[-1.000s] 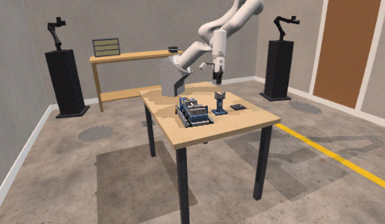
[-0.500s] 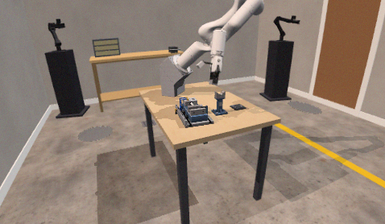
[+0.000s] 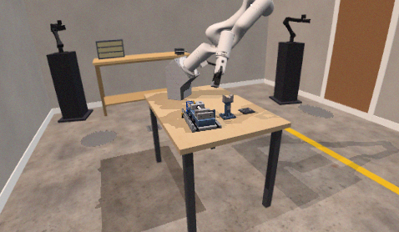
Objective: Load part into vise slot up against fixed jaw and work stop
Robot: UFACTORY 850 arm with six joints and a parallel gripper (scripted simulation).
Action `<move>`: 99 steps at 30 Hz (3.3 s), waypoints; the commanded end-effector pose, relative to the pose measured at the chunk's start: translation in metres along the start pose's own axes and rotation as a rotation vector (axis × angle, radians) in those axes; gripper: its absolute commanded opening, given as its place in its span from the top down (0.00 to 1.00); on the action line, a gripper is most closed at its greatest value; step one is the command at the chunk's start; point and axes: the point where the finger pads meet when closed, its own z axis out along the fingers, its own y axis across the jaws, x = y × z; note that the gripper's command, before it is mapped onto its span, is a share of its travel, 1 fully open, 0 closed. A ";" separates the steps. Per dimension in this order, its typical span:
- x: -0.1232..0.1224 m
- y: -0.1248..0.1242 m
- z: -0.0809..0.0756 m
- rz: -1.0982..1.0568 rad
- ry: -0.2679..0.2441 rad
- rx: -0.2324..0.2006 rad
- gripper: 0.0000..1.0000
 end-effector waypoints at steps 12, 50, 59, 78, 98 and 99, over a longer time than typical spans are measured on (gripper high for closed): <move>0.057 -0.022 0.005 0.104 0.182 0.058 1.00; 0.180 0.018 -0.008 0.524 0.594 -0.085 1.00; 0.188 0.036 -0.008 0.630 0.627 -0.157 1.00; 0.176 0.072 0.000 0.883 0.600 -0.338 1.00; 0.141 0.079 0.018 1.110 0.441 -0.474 1.00; 0.138 0.078 0.020 1.120 0.430 -0.479 1.00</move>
